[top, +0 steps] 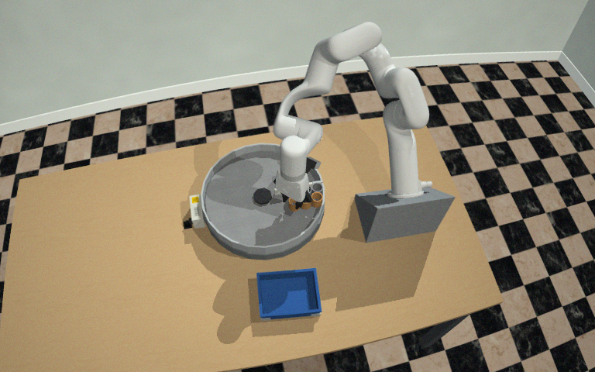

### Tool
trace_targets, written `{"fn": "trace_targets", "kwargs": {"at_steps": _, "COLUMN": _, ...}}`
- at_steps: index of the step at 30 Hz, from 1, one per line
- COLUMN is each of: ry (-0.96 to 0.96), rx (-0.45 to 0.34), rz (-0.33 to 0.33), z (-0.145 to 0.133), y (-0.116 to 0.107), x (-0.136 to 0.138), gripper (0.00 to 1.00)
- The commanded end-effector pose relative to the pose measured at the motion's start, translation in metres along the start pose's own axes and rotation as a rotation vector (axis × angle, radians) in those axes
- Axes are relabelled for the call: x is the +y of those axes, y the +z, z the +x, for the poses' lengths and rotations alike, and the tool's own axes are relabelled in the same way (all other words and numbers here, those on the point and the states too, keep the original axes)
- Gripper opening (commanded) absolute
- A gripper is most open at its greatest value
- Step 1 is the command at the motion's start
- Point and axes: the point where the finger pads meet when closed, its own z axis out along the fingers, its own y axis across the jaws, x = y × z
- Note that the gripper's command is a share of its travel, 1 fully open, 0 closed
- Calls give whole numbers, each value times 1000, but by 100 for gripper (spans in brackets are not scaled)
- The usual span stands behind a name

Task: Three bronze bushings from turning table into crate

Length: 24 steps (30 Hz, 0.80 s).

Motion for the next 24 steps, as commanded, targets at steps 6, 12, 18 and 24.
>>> {"fn": "trace_targets", "kwargs": {"at_steps": 6, "ry": 1, "rx": -2, "rz": 1, "z": -1, "y": 8, "x": -1, "gripper": 47}}
{"fn": "trace_targets", "kwargs": {"at_steps": 12, "ry": 1, "rx": -2, "rz": 1, "z": -1, "y": 17, "x": -1, "gripper": 47}}
{"fn": "trace_targets", "kwargs": {"at_steps": 18, "ry": 1, "rx": -2, "rz": 1, "z": -1, "y": 22, "x": -1, "gripper": 47}}
{"fn": "trace_targets", "kwargs": {"at_steps": 24, "ry": 1, "rx": -2, "rz": 1, "z": -1, "y": 23, "x": -1, "gripper": 47}}
